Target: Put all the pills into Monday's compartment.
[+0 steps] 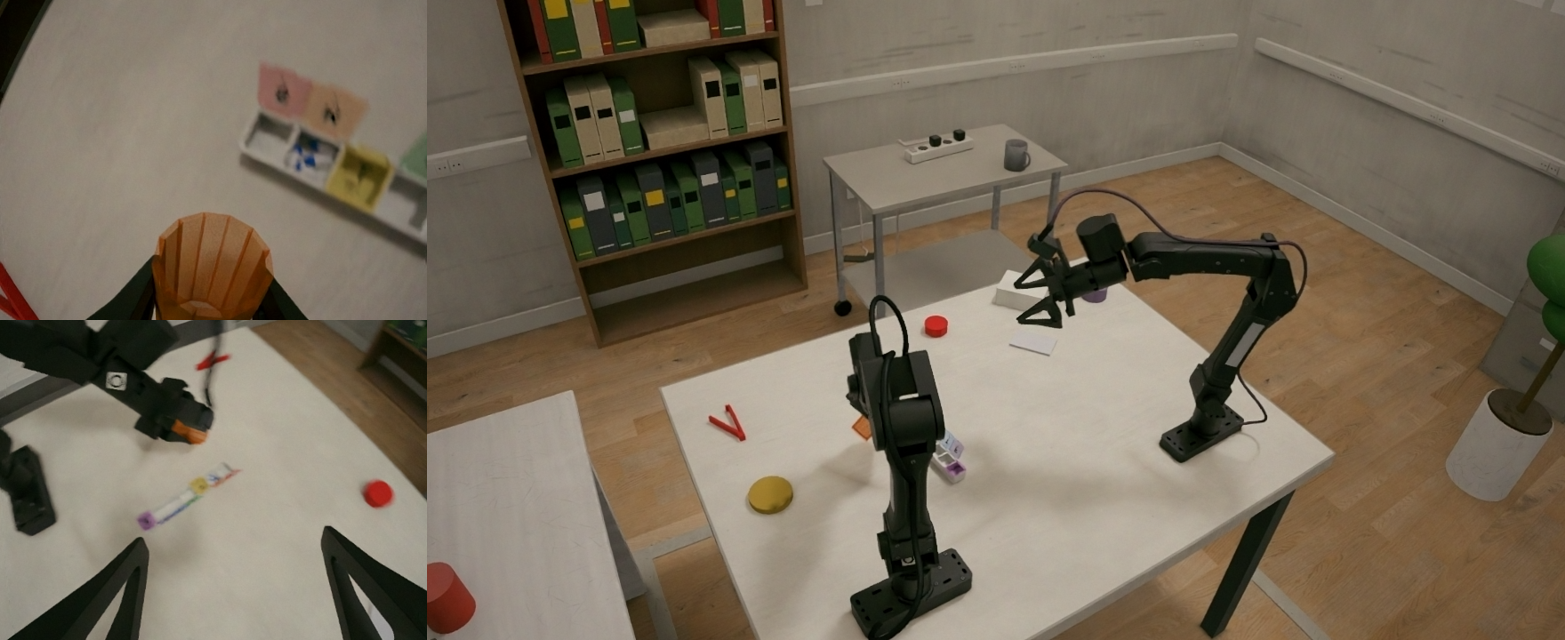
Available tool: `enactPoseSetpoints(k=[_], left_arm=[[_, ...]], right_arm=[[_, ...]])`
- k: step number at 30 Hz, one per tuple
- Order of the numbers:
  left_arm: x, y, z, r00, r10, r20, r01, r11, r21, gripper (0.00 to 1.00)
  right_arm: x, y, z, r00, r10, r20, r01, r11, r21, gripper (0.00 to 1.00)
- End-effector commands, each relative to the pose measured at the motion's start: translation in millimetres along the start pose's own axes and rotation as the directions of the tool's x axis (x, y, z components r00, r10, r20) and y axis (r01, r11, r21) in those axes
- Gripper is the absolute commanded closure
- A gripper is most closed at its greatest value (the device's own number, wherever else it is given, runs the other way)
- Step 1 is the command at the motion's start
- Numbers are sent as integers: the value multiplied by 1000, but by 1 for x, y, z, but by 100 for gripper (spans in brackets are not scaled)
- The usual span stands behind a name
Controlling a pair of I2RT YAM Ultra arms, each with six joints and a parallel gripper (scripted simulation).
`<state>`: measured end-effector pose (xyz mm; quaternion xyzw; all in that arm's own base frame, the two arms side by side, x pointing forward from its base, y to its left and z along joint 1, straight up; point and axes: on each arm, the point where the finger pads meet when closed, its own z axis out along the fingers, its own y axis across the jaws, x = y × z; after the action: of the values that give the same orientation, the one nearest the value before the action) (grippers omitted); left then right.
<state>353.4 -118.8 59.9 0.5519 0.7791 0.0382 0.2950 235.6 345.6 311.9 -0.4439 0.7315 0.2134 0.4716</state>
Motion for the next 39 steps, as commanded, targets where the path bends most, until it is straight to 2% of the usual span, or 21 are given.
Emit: enactPoseSetpoints(k=[1,6,11,13,16,21,26,34,39], left_arm=[[-32,19,8,999,-30,-22,30,1000,0,64],[-86,29,32,999,-24,-45,25,1000,15,64],[-138,29,53,999,-12,-51,13,1000,17,64],[-138,29,53,999,-12,-51,13,1000,17,64],[-178,33,60,1000,-7,-26,7,1000,-3,64],[-227,28,71,1000,2,5,-2,1000,-22,64],[-253,21,77,1000,10,25,-9,1000,-28,64],[-265,24,79,999,8,52,-6,999,-44,64],[-284,39,71,982,-82,173,103,987,-119,64]], right_arm=[[5,-37,-36,996,42,78,-49,995,88,0],[42,-81,-76,988,88,129,-115,968,224,0],[76,-106,-105,979,114,170,-166,929,332,0],[76,-106,-105,979,114,170,-166,929,332,0],[94,-116,-118,974,123,189,-189,905,382,0],[115,-125,-130,970,133,205,-212,875,435,0],[119,-126,-132,969,136,205,-216,870,444,0],[122,-125,-131,971,142,195,-216,870,442,0],[122,-126,-131,971,142,195,-216,870,444,0]])
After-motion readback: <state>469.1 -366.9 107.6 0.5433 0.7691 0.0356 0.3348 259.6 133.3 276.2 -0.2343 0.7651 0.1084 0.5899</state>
